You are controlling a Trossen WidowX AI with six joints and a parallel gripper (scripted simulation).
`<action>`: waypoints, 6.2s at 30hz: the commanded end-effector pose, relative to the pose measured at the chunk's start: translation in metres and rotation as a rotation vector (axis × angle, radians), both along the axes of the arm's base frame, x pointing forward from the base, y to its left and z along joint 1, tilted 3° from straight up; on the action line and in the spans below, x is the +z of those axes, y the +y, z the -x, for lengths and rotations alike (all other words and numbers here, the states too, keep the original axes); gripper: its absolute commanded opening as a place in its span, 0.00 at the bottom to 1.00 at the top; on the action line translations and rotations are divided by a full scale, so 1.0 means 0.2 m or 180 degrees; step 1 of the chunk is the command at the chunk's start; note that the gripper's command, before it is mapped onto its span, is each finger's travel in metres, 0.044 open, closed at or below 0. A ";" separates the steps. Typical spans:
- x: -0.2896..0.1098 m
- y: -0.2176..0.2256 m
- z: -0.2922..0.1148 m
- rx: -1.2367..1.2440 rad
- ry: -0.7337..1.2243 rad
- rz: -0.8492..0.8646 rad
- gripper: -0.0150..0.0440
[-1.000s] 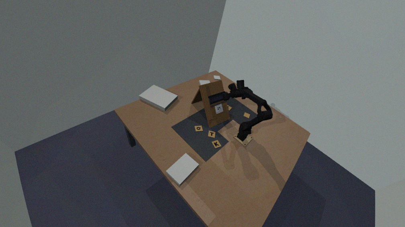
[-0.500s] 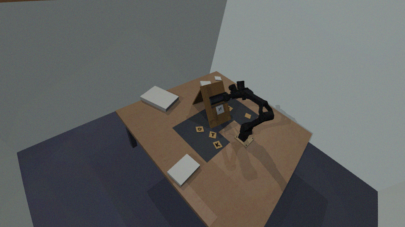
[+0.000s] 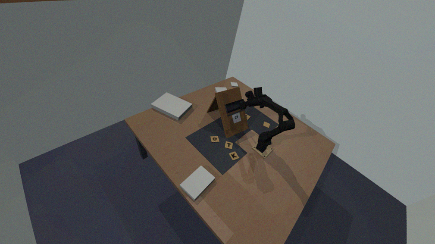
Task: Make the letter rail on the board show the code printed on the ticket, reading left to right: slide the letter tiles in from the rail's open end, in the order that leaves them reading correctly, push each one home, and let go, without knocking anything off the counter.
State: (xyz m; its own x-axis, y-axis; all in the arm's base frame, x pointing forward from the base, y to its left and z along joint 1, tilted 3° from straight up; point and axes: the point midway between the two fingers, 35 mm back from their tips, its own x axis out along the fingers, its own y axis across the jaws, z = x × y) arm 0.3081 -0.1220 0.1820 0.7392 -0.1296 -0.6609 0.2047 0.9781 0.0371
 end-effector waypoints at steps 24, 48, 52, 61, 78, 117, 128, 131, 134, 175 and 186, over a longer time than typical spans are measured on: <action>0.00 0.06 -0.01 -0.0014 -0.0006 -0.0006 0.25; 0.01 0.13 -0.03 -0.0014 -0.0007 -0.0010 0.25; 0.01 0.14 -0.03 -0.0014 -0.0007 -0.0011 0.25; 0.01 0.16 -0.03 -0.0014 -0.0008 -0.0013 0.25; 0.01 0.20 -0.04 -0.0014 -0.0009 -0.0016 0.25; 0.01 0.30 -0.07 -0.0013 -0.0011 -0.0023 0.25; 0.02 0.33 -0.07 -0.0013 -0.0011 -0.0025 0.25; 0.02 0.34 -0.07 -0.0013 -0.0011 -0.0026 0.25; 0.02 0.34 -0.07 -0.0013 -0.0011 -0.0026 0.25; 0.02 0.45 -0.10 -0.0013 -0.0013 -0.0034 0.25; 0.02 0.48 -0.10 -0.0013 -0.0013 -0.0036 0.25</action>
